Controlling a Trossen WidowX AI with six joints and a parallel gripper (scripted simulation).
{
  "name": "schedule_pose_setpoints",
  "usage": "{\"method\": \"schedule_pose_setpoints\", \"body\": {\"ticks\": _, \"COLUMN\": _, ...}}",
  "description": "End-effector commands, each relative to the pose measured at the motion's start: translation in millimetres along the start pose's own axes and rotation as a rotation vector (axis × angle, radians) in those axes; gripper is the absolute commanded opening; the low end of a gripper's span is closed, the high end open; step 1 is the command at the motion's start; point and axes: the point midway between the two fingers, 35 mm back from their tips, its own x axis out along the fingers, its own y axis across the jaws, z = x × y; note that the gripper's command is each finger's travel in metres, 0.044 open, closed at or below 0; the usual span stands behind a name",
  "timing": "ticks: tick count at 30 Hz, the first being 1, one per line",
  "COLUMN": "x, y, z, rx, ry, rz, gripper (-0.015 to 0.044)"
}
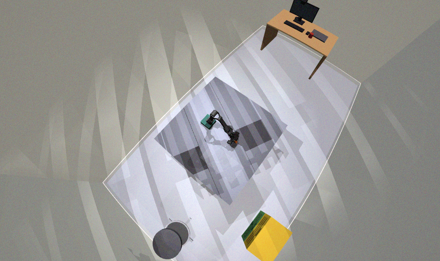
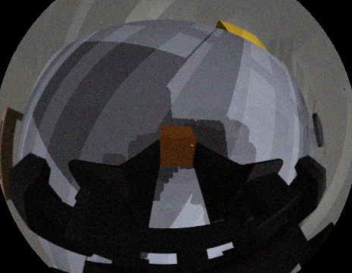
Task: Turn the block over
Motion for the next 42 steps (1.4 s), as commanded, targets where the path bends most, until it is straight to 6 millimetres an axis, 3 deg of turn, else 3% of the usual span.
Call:
{"method": "schedule_pose_setpoints", "body": {"ticks": 1, "x": 9, "y": 1, "z": -6, "rx": -0.011, "ry": -0.053, "rz": 0.000, "gripper": 0.0000}}
{"method": "schedule_pose_setpoints", "body": {"ticks": 13, "x": 21, "y": 0, "z": -13, "rx": -0.003, "ry": -0.243, "rz": -0.003, "gripper": 0.0000}}
{"method": "schedule_pose_setpoints", "body": {"ticks": 25, "x": 14, "y": -1, "z": -21, "rx": 0.003, "ry": -0.429, "rz": -0.005, "gripper": 0.0000}}
{"method": "schedule_pose_setpoints", "body": {"ticks": 42, "x": 10, "y": -1, "z": -21, "rx": 0.004, "ry": -0.465, "rz": -0.005, "gripper": 0.0000}}
